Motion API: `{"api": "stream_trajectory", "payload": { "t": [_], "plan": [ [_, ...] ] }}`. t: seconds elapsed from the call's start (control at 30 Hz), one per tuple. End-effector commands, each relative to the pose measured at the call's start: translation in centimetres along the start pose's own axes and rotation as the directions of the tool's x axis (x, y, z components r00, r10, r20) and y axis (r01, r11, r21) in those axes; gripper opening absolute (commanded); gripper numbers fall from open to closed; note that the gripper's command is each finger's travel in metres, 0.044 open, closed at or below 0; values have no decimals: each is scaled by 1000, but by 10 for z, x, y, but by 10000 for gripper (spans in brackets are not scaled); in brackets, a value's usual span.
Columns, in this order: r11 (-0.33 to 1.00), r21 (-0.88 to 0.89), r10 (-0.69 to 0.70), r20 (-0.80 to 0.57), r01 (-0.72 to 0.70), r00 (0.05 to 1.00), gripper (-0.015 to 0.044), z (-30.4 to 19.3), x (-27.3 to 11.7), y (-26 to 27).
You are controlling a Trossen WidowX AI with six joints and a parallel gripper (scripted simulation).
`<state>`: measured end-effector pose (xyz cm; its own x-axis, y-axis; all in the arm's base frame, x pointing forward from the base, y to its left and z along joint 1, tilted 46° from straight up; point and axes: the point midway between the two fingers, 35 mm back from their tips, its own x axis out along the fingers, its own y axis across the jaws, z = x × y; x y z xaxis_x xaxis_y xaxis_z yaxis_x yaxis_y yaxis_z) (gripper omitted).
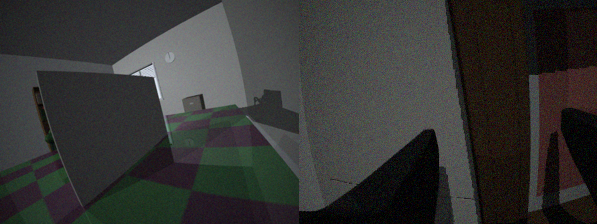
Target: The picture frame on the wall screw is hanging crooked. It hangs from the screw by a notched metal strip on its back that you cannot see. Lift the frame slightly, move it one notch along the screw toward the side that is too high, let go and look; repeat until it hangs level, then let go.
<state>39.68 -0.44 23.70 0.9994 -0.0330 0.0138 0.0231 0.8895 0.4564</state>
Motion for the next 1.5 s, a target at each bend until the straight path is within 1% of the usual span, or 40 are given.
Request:
{"api": "stream_trajectory", "payload": {
  "t": [0.0, 0.57, 0.77, 1.03, 1.1, 1.47],
  "plan": [
    [1000, 4, 5, 1, -5, 1000, 260, 0, 0, 1],
    [1000, 4, 5, 1, -5, 1000, 260, 1, 0, 1],
    [1000, 4, 5, 1, -5, 1000, 103, 1, 0, 1],
    [1000, 4, 5, 1, -5, 1000, 49, 1, 0, 1],
    [1000, 4, 5, 1, -5, 1000, 0, 1, 0, 1],
    [1000, 4, 5, 1, -5, 1000, 0, 0, 0, 3]
  ]
}}
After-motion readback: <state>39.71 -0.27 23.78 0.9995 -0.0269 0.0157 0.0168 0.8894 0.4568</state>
